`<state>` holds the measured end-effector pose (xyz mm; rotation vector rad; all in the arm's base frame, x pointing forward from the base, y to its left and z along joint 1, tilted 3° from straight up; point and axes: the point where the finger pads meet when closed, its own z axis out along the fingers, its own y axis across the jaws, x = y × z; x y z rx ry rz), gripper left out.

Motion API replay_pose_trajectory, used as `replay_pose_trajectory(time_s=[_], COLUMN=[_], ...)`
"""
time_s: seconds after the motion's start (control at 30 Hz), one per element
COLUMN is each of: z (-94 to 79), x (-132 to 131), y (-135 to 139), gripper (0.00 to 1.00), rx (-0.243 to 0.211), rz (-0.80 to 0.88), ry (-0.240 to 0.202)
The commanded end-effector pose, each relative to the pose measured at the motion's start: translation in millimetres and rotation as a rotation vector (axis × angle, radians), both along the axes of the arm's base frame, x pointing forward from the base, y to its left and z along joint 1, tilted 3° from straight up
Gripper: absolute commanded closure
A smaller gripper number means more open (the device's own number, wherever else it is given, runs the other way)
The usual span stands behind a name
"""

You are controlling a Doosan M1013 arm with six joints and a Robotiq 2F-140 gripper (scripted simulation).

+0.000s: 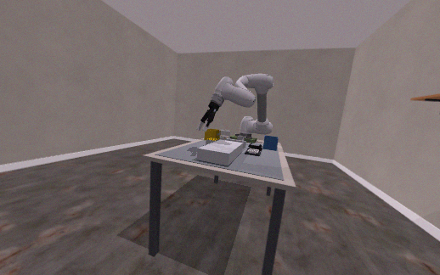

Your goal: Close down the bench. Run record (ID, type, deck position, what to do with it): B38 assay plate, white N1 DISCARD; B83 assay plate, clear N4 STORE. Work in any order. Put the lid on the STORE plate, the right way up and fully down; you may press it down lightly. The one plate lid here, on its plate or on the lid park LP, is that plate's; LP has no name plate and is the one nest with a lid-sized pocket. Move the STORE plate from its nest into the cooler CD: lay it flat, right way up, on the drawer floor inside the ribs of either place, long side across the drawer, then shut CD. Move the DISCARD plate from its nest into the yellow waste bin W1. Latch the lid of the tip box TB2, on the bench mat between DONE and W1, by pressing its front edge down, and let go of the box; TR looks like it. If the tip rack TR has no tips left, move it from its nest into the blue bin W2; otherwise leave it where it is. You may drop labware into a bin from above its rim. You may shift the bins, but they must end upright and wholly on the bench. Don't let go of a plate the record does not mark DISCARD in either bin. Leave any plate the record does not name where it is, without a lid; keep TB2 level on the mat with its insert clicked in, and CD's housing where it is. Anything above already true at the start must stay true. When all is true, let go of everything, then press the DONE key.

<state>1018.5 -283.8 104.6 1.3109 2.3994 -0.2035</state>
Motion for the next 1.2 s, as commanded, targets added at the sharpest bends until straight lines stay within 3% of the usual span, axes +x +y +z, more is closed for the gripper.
replay_pose_trajectory(time_s=[0.0,0.53,0.57,0.97,1.1,1.17], z=[0.3,0.3,2.3,22.8,25.4,28.8], x=[0,0,-4,-50,-56,-65], y=[0,0,2,21,23,27], gripper=[0.0,0.0,1.0,1.0,1.0,1.0], rx=[0.0,0.0,0.013,0.106,0.106,0.13], rz=[0.0,0.0,-0.03,-0.256,-0.256,-0.317], ry=[0.0,0.0,-0.005,-0.04,-0.04,-0.049])
